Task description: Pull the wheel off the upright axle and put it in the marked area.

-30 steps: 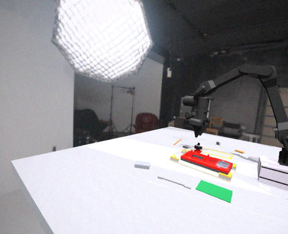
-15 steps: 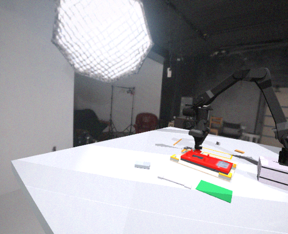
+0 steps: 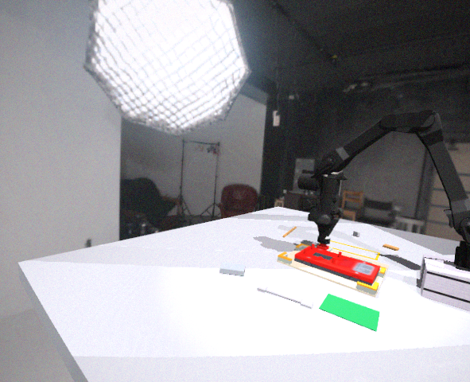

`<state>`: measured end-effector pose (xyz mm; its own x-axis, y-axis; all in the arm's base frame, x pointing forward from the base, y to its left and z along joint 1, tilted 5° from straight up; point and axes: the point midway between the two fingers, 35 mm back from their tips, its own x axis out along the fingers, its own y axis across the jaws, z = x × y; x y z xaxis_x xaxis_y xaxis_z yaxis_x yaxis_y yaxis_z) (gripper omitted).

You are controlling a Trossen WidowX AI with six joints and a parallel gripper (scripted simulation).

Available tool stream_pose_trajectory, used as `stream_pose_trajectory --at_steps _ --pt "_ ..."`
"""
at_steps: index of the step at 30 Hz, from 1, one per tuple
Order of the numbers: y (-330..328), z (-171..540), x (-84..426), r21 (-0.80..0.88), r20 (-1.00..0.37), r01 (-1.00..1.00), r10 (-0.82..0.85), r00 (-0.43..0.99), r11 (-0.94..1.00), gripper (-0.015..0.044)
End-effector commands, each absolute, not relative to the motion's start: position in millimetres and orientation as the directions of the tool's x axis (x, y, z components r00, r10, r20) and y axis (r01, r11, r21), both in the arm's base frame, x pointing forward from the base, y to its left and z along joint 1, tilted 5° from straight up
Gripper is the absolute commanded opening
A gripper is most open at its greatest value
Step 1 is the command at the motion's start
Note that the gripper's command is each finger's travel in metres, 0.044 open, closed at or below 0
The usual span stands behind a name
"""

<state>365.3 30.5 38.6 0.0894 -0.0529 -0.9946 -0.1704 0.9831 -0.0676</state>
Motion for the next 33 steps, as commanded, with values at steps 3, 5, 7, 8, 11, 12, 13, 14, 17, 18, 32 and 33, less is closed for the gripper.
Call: stream_pose_trajectory --at_steps 3,5,7,8,11,12,13,14,17,18,32,33 --pt "31 41 365 -0.068 -0.995 -0.171 -0.054 0.090 0.983 0.0000" --pt "31 42 365 -0.068 -0.994 -0.171 -0.054 0.090 0.983 0.0000" --pt "31 42 365 -0.068 -0.994 -0.171 -0.053 0.090 0.983 0.0000" --pt "31 43 365 -0.068 -0.994 -0.171 -0.053 0.090 0.983 0.0000" --pt "31 44 365 -0.068 -0.994 -0.171 -0.053 0.090 0.983 0.0000" --pt "31 44 365 -0.068 -0.994 -0.171 -0.053 0.090 0.983 0.0000" --pt "31 44 365 -0.068 -0.994 -0.171 -0.053 0.090 0.983 0.0000" --pt "31 45 365 -0.068 -0.994 -0.171 -0.053 0.090 0.983 0.0000" --pt "31 46 365 -0.068 -0.994 -0.171 -0.053 0.091 0.983 0.0000" --pt "31 46 365 -0.068 -0.994 -0.171 -0.053 0.091 0.983 0.0000" --pt "31 50 365 -0.067 -0.994 -0.172 -0.052 0.091 0.983 0.0000" --pt "31 51 365 -0.067 -0.994 -0.172 -0.052 0.091 0.983 0.0000"
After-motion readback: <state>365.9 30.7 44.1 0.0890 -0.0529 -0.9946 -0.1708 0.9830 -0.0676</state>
